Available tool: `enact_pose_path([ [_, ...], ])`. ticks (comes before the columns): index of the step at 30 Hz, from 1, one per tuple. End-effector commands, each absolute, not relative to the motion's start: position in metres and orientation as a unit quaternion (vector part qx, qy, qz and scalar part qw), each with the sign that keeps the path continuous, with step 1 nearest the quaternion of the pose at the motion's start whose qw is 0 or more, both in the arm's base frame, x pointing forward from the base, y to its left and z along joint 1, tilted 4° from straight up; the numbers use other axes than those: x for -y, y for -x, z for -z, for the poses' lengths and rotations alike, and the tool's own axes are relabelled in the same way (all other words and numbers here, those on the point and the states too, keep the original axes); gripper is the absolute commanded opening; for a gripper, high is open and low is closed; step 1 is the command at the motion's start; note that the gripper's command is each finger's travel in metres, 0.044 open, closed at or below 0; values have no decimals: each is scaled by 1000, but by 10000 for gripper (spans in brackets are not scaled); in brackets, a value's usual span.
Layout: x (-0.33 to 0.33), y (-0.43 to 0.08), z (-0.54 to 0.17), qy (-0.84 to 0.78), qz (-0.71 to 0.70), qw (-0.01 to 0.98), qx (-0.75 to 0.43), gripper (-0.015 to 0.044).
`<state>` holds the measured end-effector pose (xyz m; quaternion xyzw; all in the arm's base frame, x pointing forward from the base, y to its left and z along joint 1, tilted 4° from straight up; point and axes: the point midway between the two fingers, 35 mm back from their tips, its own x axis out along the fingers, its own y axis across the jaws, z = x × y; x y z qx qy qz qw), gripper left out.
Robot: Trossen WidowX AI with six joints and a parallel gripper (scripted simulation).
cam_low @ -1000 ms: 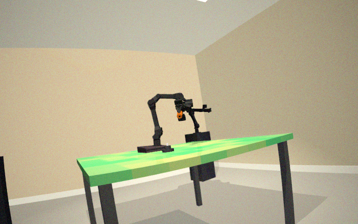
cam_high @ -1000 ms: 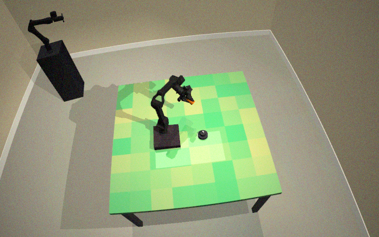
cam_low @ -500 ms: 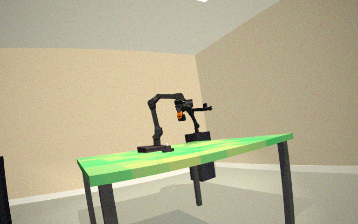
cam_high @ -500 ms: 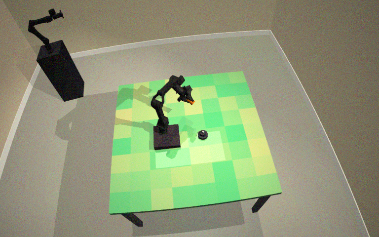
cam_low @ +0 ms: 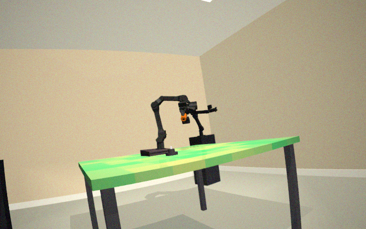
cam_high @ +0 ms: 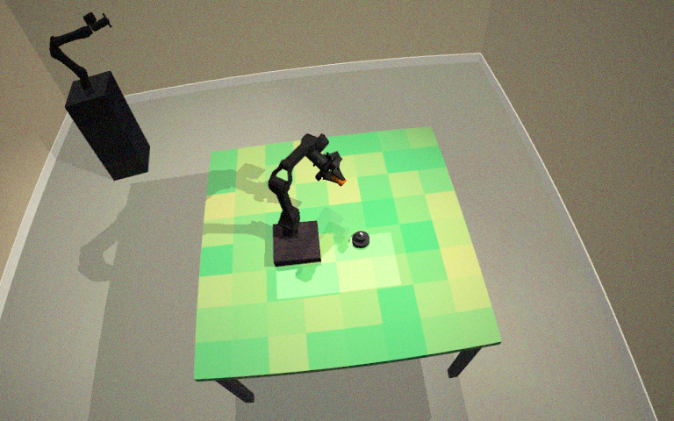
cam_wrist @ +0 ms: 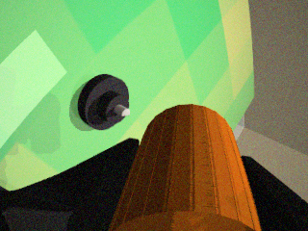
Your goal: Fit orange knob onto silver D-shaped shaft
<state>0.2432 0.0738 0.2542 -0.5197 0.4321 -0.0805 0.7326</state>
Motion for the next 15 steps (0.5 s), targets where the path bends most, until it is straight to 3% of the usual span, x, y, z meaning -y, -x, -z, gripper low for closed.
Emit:
enact_pose_path([
  [1,-74,-243,-255,522,82,732,-430,0],
  [15,-70,-251,-227,466,-8,735,-492,0],
])
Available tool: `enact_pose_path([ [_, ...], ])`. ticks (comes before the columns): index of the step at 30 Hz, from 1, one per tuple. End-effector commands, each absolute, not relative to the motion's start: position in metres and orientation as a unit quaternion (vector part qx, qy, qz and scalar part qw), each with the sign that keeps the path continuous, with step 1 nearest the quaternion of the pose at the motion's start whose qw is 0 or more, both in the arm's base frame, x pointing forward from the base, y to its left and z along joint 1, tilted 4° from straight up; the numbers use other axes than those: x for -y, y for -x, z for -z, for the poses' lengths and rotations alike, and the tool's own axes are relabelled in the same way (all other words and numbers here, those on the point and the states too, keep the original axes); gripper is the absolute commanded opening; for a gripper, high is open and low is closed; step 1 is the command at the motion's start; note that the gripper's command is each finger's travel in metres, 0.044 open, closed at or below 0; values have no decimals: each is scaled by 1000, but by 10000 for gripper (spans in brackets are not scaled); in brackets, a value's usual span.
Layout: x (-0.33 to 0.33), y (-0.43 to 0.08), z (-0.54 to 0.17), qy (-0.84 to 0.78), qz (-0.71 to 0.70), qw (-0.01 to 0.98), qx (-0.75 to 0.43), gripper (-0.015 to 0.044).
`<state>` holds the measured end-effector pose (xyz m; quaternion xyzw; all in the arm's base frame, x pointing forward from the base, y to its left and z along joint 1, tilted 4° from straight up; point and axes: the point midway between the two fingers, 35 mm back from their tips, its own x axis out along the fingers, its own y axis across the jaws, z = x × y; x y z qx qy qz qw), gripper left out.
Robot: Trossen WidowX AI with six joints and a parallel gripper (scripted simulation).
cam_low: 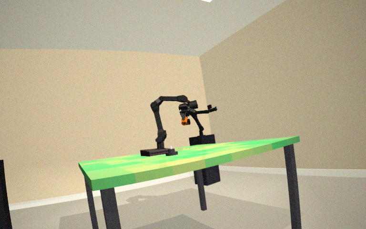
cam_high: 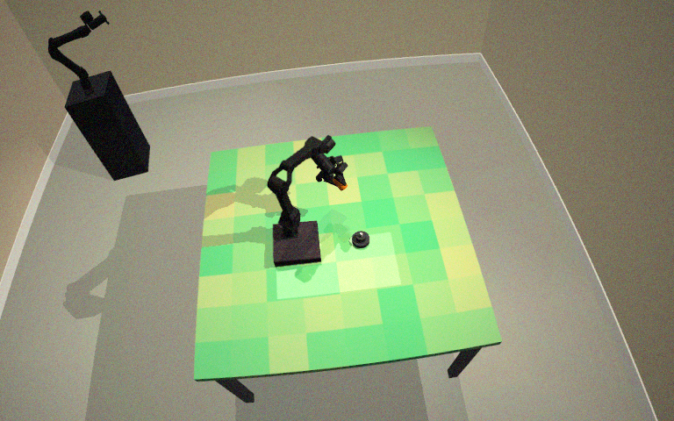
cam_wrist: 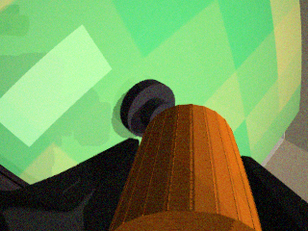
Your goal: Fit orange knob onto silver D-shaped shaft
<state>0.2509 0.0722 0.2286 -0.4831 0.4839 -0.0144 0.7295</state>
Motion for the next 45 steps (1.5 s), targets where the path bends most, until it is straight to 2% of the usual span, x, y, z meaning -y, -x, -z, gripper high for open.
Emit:
enact_pose_path([
  [1,-70,-252,-225,460,-17,735,-497,0],
  [29,-58,-271,-168,275,-255,689,-620,0],
  [45,-62,-288,-107,271,-261,690,-619,0],
])
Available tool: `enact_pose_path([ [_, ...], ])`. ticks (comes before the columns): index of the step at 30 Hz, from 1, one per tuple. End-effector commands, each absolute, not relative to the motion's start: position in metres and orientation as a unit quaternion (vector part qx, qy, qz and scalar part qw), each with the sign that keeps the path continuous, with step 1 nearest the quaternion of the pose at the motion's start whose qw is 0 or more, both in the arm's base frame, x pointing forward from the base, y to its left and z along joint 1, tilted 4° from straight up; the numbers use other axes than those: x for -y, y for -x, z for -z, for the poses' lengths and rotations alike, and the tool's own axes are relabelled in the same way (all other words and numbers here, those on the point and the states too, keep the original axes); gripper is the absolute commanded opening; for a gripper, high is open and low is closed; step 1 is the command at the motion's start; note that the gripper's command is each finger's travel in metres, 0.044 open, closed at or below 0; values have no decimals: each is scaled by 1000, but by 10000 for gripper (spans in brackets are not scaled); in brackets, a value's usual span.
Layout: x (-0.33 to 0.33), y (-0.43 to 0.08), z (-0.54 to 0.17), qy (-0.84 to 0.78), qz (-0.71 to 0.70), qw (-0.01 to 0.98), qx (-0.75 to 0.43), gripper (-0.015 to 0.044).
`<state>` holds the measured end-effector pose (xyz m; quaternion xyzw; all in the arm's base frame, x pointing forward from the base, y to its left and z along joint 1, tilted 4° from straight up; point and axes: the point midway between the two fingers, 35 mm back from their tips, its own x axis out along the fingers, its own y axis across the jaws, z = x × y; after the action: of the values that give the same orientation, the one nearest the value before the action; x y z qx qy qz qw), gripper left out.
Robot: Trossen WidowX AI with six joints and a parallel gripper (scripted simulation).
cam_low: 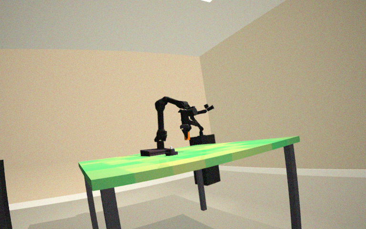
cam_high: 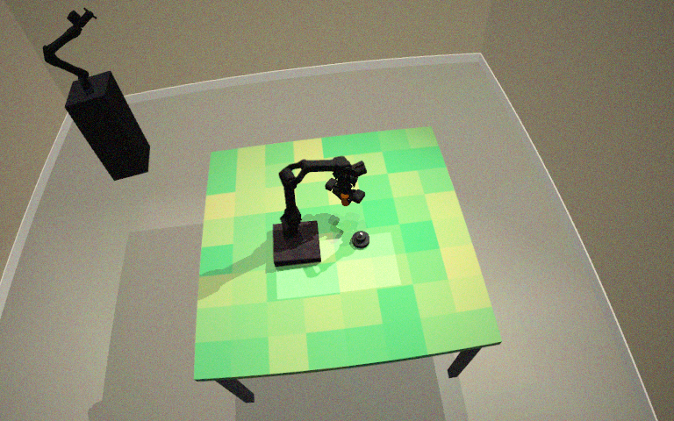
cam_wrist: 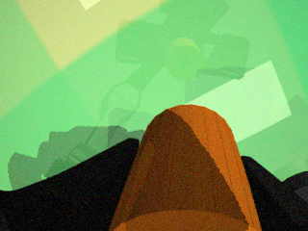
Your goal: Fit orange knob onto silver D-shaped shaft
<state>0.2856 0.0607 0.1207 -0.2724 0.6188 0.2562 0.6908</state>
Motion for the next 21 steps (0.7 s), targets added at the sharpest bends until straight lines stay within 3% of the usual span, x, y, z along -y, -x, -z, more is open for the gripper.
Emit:
enact_pose_path([
  [1,-62,-289,-103,271,-262,690,-619,0],
  [21,-62,-299,-34,267,-269,689,-617,0],
])
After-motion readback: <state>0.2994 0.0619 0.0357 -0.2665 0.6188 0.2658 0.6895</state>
